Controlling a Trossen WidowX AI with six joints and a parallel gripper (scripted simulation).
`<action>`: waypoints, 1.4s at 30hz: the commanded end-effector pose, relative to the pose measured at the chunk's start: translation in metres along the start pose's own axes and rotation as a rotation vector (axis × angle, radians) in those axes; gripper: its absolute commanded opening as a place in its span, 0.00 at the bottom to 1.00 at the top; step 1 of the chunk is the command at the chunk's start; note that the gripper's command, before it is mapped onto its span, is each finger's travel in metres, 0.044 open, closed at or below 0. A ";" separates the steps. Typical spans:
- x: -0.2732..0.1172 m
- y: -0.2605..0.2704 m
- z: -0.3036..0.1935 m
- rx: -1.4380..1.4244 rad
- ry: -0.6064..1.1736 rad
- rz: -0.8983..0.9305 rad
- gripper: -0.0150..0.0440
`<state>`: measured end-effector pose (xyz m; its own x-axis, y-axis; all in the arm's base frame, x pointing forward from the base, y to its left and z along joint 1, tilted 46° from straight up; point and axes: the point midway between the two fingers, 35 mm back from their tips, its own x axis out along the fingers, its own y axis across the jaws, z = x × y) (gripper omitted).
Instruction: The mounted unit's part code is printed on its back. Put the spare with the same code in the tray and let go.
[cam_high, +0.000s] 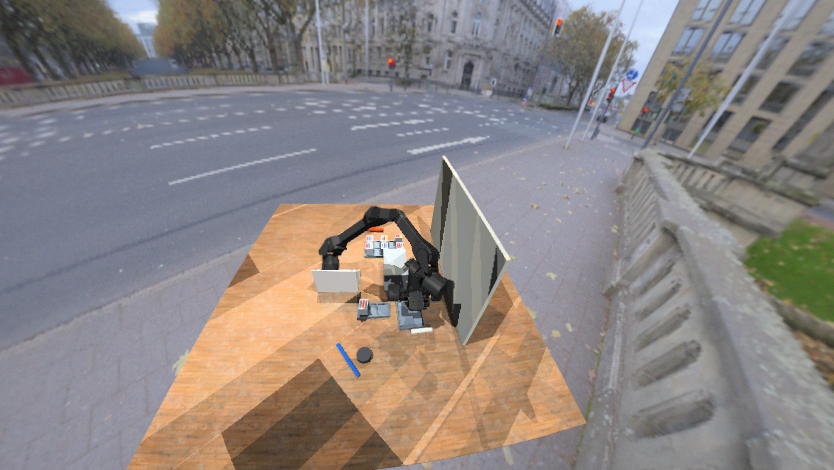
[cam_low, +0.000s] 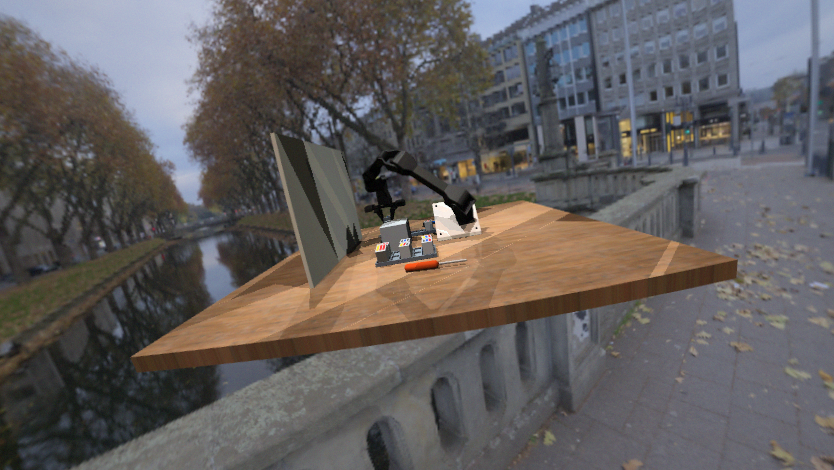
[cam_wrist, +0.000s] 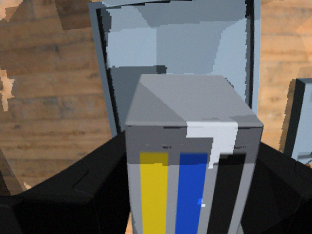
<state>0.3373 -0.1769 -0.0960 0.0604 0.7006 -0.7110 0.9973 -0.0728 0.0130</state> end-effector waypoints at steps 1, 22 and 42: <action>0.002 0.001 -0.001 0.001 0.001 0.005 0.25; 0.017 0.000 -0.002 -0.003 0.002 0.004 0.25; 0.032 -0.002 -0.003 -0.007 0.003 0.003 0.25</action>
<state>0.3365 -0.1542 -0.1160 0.0585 0.7019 -0.7098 0.9977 -0.0655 0.0174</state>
